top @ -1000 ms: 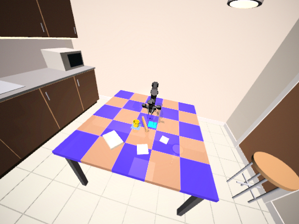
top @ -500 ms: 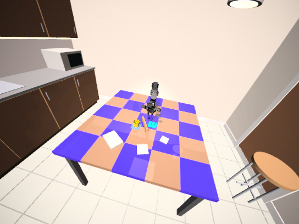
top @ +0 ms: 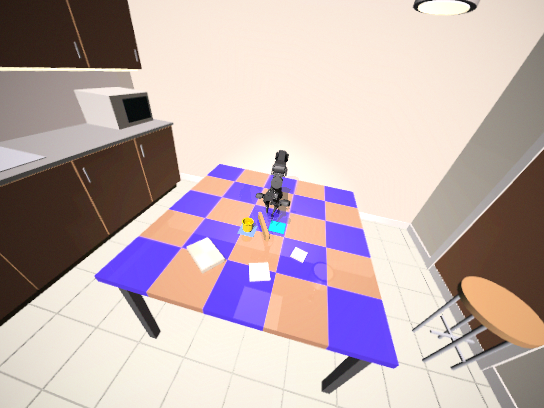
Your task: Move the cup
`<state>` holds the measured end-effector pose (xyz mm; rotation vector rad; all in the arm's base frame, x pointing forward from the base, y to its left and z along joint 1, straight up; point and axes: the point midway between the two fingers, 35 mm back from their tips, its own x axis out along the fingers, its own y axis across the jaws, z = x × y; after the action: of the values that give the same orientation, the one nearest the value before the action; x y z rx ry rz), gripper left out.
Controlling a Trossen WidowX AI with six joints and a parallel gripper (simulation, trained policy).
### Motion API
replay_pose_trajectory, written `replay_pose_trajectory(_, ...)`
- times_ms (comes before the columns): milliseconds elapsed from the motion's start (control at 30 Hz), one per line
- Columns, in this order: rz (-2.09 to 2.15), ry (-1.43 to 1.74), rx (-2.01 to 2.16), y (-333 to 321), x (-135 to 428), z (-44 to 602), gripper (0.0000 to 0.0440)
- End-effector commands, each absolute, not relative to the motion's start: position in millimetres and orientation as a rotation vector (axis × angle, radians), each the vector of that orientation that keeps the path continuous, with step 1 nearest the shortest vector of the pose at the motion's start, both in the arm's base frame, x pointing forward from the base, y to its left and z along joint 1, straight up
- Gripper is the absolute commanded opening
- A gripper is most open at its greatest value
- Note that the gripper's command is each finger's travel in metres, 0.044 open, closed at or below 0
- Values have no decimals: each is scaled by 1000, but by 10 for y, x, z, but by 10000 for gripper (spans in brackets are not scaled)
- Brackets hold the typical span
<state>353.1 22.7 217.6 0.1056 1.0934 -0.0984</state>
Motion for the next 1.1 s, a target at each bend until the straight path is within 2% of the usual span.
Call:
replay_pose_trajectory(0,-104,1133,86,186,3523,2154,140)
replay_pose_trajectory(400,-112,1309,12,-22,3473,1970,125)
replay_pose_trajectory(1067,-90,1517,-90,-481,3419,1539,137)
